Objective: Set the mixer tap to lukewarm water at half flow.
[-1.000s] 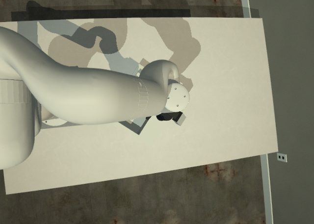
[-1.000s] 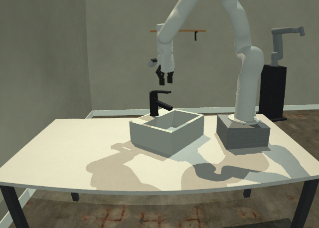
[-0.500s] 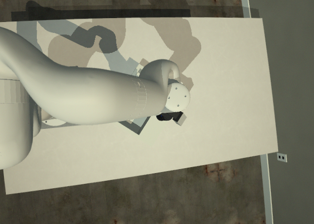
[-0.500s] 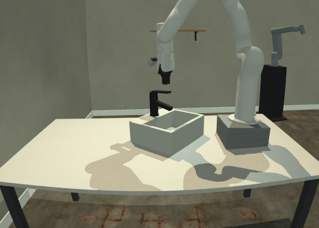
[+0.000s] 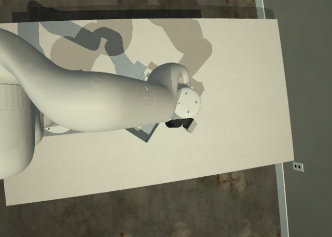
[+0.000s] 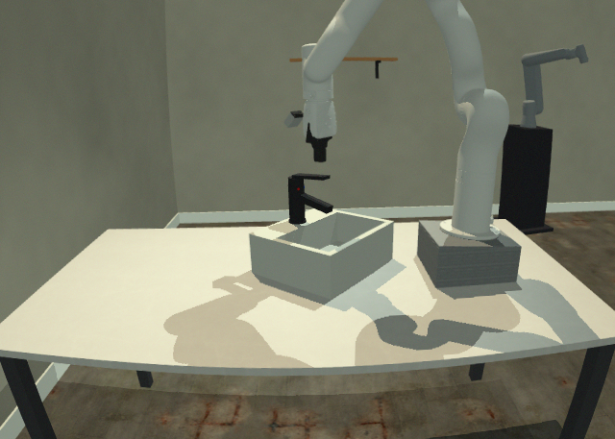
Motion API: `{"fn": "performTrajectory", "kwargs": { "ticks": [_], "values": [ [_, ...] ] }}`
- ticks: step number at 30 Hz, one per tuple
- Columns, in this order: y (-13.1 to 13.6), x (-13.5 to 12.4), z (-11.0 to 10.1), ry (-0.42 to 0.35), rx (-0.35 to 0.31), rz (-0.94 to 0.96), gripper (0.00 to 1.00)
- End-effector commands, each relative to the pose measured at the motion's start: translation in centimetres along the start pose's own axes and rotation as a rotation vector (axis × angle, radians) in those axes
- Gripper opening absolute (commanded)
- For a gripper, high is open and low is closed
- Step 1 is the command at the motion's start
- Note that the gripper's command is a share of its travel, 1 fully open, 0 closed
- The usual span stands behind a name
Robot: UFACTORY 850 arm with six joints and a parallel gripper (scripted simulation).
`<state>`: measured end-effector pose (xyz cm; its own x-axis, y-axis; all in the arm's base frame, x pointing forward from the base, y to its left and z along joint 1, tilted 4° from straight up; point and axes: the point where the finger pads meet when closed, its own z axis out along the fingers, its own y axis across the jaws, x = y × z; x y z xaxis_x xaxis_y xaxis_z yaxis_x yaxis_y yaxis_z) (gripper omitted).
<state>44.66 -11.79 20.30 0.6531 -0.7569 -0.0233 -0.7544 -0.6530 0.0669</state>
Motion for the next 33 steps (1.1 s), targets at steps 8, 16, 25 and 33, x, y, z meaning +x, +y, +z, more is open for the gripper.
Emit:
{"fn": "performTrajectory", "kwargs": {
  "ticks": [8, 16, 25, 33],
  "values": [
    [-0.04, 0.06, -0.08, 0.002, 0.001, 0.0, 0.0],
    [-0.04, 0.06, -0.08, 0.002, 0.001, 0.002, 0.0],
    [-0.04, 0.06, -0.14, 0.002, 0.001, 0.095, 0.0],
    [-0.05, 0.05, -0.32, 0.001, 0.001, 0.35, 0.0]
  ]
}}
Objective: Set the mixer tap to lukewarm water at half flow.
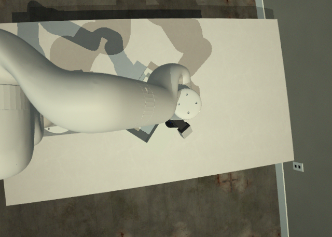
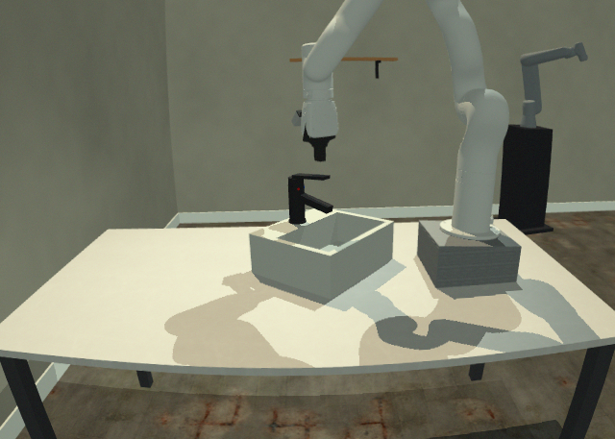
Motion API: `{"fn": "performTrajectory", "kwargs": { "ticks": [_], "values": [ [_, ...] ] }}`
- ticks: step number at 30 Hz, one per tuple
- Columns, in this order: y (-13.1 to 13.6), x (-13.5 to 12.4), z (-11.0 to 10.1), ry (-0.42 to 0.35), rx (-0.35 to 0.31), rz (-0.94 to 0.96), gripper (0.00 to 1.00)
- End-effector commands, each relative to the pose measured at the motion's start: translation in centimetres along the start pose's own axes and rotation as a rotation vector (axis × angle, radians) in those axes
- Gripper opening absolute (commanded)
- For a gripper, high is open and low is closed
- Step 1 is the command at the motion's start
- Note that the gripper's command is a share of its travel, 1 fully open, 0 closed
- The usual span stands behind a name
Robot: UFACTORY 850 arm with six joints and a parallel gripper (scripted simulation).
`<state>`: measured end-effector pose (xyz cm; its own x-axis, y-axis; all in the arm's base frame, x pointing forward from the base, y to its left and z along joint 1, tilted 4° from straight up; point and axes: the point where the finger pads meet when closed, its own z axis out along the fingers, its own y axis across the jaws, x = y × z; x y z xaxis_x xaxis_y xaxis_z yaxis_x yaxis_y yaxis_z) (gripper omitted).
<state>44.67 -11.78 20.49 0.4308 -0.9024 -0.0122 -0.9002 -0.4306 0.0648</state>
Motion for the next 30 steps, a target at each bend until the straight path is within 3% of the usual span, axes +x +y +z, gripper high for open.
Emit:
{"fn": "performTrajectory", "kwargs": {
  "ticks": [1, 16, 18, 19, 30],
  "values": [
    [-0.1, 0.0, -0.1, 0.009, -0.004, 0.083, 0.0],
    [-0.1, 0.0, -0.9, -0.004, 0.007, 0.99, 0.0],
    [-0.1, 0.0, -0.9, -0.004, 0.007, 0.99, 0.0],
    [-0.1, 0.0, -0.9, 0.001, 0.005, 1.162, 0.0],
    [-0.1, 0.0, -1.5, -0.035, 0.012, 1.77, 0.0]
  ]
}}
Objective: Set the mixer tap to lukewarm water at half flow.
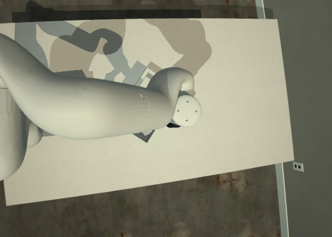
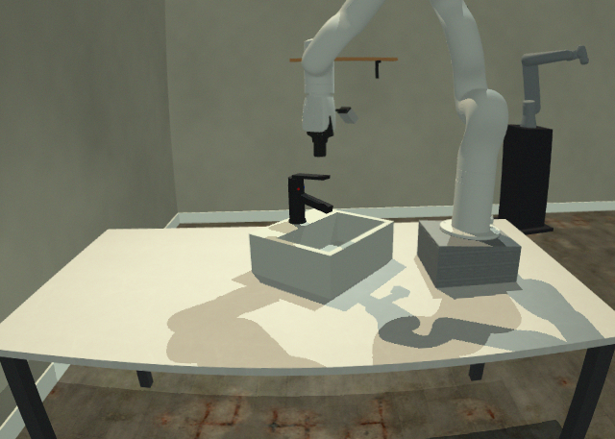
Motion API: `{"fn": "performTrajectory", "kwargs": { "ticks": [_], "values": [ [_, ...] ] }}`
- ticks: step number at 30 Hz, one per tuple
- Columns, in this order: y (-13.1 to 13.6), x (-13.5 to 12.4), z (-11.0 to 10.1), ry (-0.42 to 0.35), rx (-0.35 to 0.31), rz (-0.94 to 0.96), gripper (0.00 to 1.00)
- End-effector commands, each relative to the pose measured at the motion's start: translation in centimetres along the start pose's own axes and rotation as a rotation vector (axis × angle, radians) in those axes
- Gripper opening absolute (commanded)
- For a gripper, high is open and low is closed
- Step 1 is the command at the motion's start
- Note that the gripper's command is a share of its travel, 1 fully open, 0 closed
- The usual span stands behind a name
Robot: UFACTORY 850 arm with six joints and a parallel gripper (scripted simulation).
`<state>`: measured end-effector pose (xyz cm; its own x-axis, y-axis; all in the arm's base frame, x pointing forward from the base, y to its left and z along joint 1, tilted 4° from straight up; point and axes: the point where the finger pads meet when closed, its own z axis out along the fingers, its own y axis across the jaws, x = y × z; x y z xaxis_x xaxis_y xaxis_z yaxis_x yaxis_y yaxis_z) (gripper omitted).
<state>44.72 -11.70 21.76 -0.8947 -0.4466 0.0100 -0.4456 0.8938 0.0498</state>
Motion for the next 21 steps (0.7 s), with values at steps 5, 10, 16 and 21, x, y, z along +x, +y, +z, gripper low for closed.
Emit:
{"fn": "performTrajectory", "kwargs": {
  "ticks": [5, 10, 16, 21],
  "values": [
    [-0.01, -0.07, -0.38, 0.014, 0.028, 0.395, 0.0],
    [0.01, -0.08, -0.57, 0.008, 0.033, 0.756, 0.0],
    [0.03, -0.09, -0.71, 0.011, 0.049, 1.101, 0.0],
    [0.03, -0.09, -0.76, 0.021, 0.077, 1.296, 0.0]
  ]
}}
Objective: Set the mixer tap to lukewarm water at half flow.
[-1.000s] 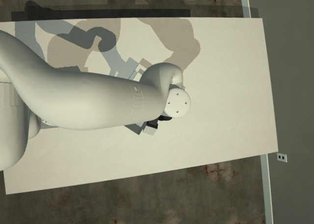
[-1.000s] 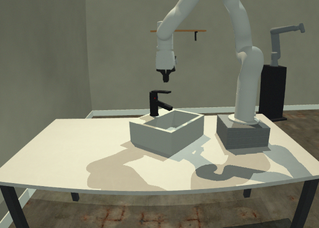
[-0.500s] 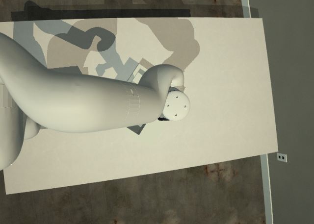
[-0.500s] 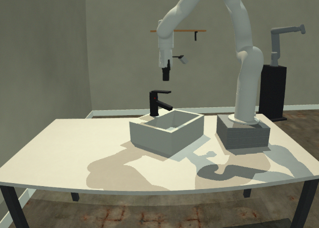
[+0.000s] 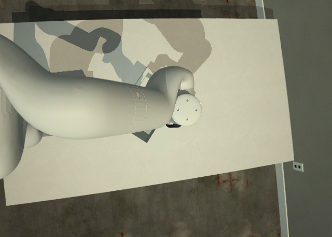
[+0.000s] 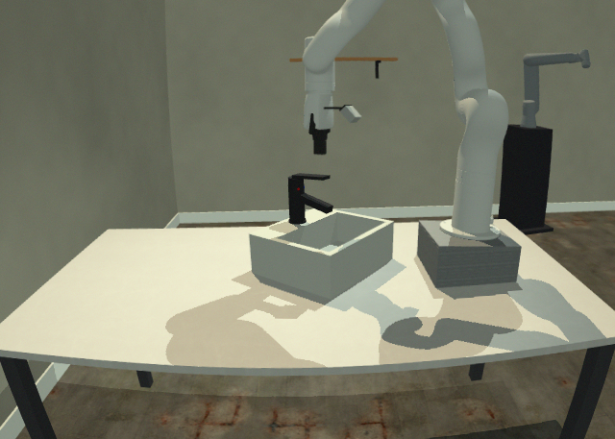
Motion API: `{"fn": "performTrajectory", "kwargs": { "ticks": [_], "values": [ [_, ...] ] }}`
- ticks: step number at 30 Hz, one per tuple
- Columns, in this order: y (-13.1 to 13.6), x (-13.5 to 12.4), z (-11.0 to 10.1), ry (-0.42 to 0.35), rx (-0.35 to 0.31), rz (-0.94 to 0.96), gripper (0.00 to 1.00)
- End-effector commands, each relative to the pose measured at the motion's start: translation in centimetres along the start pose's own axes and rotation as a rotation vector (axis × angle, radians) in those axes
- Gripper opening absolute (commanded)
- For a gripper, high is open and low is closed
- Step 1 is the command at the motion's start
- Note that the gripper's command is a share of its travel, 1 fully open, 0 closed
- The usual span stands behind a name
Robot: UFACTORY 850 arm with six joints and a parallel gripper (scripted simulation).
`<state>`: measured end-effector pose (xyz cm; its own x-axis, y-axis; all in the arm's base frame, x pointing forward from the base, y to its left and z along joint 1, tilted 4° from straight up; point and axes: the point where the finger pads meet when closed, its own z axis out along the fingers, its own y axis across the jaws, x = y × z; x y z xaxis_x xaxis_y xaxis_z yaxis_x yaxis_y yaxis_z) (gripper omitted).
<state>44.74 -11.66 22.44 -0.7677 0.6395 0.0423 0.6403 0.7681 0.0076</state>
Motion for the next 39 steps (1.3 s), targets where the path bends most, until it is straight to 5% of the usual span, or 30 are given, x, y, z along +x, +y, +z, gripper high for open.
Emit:
{"fn": "performTrajectory", "kwargs": {
  "ticks": [1, 8, 9, 39],
  "values": [
    [0.04, -0.05, -0.08, -0.015, 0.069, 0.139, 0.0],
    [0.05, -0.05, -0.09, -0.016, 0.068, 0.166, 0.0],
    [0.05, -0.05, -0.09, -0.016, 0.068, 0.166, 0.72],
    [0.05, -0.05, -0.09, -0.016, 0.068, 0.166, 0.72]
  ]
}}
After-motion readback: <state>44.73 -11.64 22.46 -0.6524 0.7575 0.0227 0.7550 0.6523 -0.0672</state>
